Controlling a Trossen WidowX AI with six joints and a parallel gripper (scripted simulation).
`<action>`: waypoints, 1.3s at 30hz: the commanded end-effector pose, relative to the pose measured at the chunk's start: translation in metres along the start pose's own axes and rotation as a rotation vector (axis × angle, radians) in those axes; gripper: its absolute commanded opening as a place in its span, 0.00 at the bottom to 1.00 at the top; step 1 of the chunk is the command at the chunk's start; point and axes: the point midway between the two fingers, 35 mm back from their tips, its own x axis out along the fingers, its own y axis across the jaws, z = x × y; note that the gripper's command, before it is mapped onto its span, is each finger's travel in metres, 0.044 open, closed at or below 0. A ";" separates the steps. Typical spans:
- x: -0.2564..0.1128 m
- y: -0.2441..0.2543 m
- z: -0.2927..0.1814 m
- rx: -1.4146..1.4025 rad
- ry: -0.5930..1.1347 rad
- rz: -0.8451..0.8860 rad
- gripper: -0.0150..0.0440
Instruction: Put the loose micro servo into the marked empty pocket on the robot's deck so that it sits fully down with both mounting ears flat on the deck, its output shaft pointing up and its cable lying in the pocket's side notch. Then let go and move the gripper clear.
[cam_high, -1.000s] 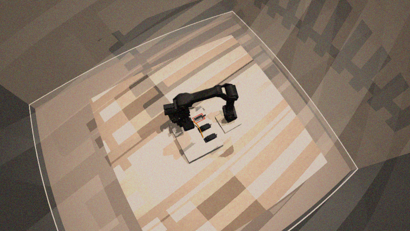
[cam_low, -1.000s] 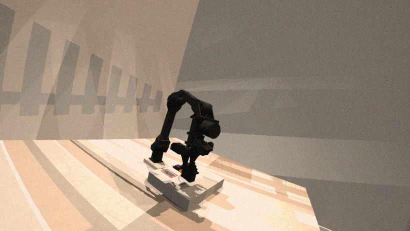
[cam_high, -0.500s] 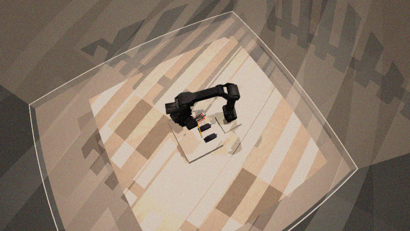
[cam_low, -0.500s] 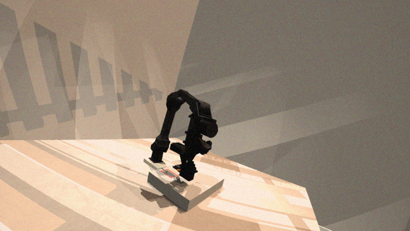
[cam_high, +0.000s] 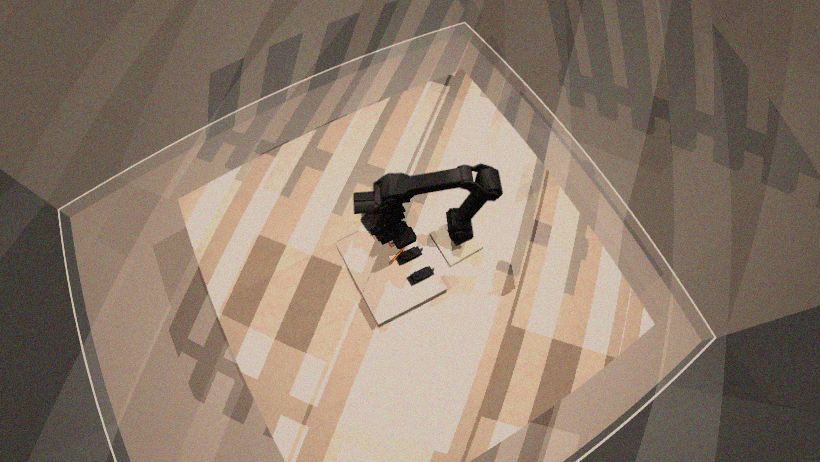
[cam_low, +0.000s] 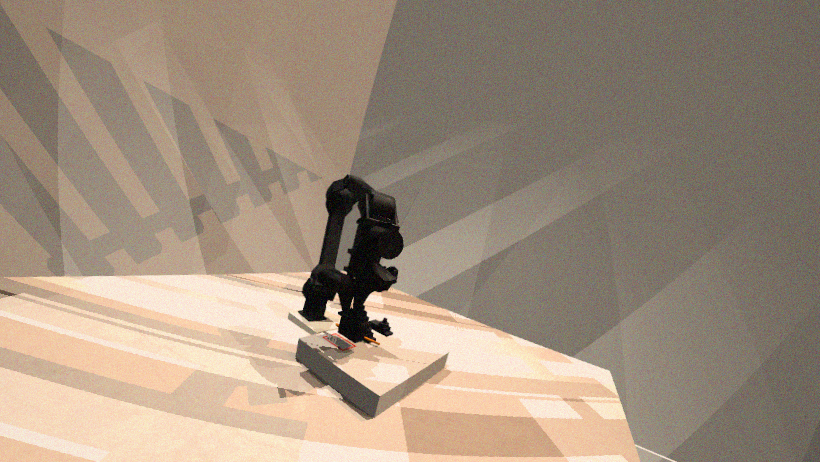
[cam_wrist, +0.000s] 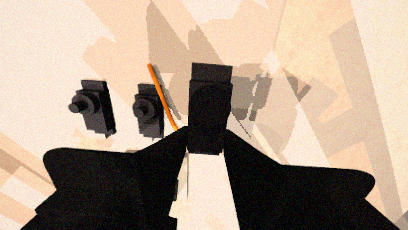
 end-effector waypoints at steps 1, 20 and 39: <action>0.000 0.001 -0.021 -0.003 0.000 0.004 0.25; 0.018 0.001 -0.032 -0.003 0.001 0.004 0.25; 0.024 0.001 -0.032 -0.003 0.001 0.004 0.25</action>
